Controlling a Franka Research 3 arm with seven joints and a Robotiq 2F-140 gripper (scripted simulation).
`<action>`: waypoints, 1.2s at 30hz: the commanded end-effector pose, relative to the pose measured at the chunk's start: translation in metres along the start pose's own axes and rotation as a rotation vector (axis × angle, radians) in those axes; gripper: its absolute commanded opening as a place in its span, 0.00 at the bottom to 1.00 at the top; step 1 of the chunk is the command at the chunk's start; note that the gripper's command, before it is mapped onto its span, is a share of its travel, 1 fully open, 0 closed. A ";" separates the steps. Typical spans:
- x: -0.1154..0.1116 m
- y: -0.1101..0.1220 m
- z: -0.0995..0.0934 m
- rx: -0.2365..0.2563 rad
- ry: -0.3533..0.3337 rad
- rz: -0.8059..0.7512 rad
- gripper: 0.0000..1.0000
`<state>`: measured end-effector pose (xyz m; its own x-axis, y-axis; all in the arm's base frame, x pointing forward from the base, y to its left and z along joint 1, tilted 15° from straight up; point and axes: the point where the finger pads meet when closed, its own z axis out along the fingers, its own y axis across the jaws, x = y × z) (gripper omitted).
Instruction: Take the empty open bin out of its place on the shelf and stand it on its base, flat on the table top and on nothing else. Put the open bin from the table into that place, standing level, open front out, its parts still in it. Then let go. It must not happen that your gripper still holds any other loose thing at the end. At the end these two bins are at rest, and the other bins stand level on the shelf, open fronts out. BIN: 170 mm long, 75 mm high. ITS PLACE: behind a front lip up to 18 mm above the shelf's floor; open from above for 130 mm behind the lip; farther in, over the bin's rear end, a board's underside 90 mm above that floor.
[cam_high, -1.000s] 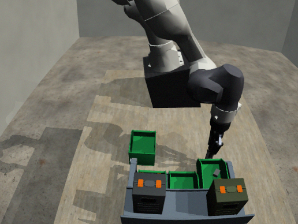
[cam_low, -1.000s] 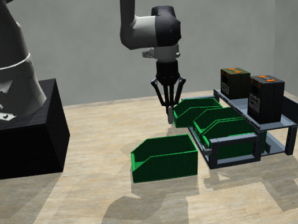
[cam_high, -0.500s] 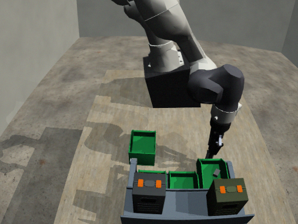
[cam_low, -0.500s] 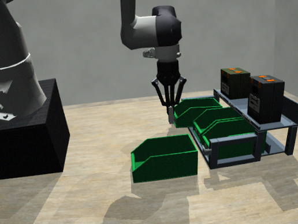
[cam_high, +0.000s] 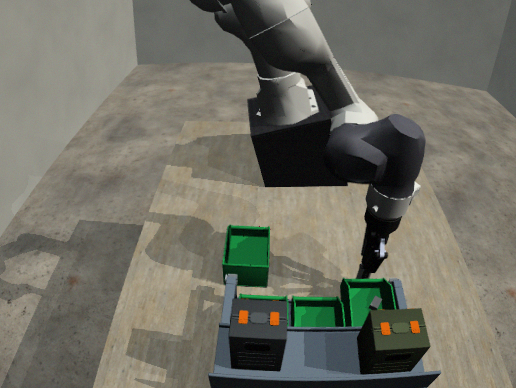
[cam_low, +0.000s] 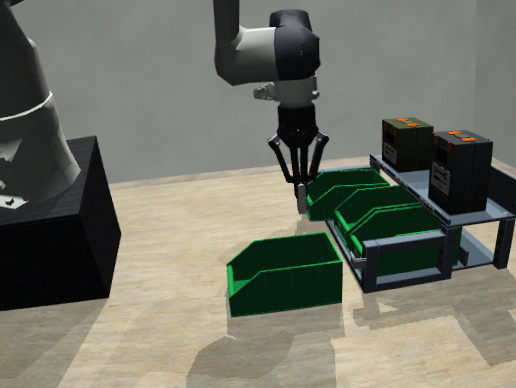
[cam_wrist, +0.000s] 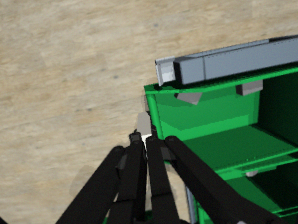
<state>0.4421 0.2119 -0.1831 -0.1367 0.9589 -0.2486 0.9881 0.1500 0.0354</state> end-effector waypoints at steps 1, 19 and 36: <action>-0.001 0.003 0.000 0.004 -0.002 -0.012 0.00; 0.000 0.027 0.000 0.004 -0.002 -0.012 0.00; 0.000 0.044 0.000 0.004 -0.002 -0.012 0.00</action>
<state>0.4838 0.2188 -0.1819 -0.1340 0.9593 -0.2486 0.9884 0.1476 0.0366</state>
